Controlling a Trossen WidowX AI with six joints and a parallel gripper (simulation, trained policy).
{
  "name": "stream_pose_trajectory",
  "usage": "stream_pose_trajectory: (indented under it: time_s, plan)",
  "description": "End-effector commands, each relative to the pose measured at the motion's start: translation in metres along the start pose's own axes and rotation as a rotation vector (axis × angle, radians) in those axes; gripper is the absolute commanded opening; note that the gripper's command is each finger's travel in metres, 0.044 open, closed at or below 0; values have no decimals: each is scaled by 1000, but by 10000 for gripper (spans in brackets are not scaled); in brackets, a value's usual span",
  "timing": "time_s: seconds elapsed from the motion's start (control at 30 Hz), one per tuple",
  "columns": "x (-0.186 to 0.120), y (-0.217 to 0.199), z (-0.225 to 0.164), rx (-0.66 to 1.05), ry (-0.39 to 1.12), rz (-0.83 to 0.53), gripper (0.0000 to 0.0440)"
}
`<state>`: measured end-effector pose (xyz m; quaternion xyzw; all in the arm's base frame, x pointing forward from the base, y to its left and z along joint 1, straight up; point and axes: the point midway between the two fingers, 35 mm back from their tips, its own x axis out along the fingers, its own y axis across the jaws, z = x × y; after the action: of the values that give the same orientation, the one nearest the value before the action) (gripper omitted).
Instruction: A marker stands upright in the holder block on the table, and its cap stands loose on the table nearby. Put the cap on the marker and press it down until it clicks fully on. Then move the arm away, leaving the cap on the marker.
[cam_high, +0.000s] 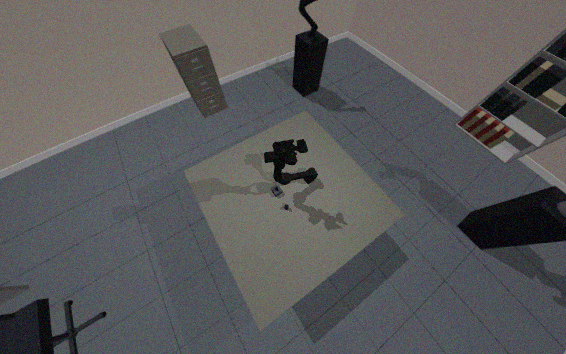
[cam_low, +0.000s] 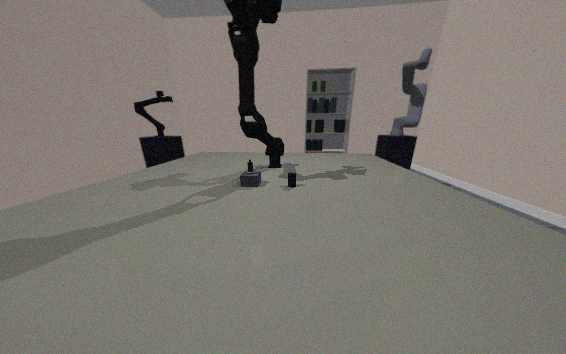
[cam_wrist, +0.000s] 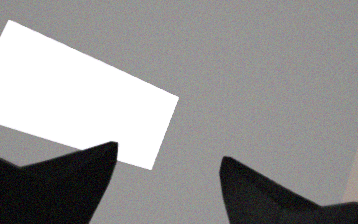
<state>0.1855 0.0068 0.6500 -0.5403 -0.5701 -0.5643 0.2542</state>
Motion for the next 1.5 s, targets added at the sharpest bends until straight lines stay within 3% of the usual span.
stream_pose_trajectory:
  time_s: [0.0, 0.7, 1.47]
  plan:
    - [0, -13, 0, 5, -2, -54, 277]
    - [-6, -76, -3, 18, -21, -310, 315]
    - [-16, -149, -4, 12, -94, -581, 317]
